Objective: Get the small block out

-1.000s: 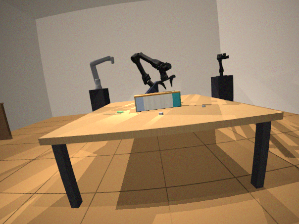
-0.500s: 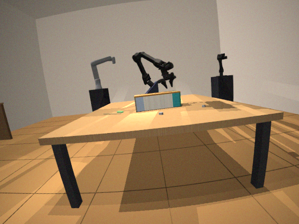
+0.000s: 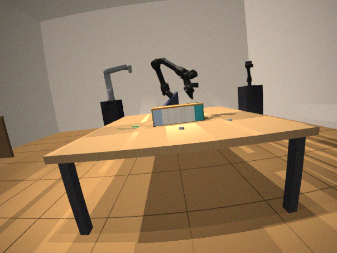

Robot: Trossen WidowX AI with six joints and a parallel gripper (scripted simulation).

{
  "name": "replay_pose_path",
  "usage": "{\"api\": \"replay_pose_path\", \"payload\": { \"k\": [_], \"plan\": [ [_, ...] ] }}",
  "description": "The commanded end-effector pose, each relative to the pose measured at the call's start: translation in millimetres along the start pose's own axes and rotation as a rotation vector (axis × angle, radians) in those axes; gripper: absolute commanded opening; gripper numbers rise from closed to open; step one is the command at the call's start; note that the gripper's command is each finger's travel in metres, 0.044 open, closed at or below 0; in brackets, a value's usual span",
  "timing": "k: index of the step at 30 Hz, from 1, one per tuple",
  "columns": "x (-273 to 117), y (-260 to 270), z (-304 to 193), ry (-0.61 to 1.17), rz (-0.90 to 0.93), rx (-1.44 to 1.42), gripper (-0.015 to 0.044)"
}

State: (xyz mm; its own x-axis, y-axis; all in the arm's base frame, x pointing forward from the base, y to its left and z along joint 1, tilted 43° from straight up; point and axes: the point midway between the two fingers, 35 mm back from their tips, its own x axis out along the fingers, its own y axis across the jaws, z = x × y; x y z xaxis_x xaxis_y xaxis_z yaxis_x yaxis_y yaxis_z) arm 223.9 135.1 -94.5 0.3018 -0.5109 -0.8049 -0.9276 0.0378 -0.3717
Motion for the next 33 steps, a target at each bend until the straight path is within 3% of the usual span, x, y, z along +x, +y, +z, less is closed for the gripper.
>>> {"api": "replay_pose_path", "payload": {
  "k": [1, 20, 33],
  "plan": [
    [3.0, 14.2, 5.4, 0.095, -0.092, -0.950, 0.0285],
    [-1.1, 23.4, 11.3, 0.261, -0.111, -1.964, 0.0285],
    [-1.1, 23.5, 11.4, 0.263, -0.110, -1.979, 0.0285]
  ]
}}
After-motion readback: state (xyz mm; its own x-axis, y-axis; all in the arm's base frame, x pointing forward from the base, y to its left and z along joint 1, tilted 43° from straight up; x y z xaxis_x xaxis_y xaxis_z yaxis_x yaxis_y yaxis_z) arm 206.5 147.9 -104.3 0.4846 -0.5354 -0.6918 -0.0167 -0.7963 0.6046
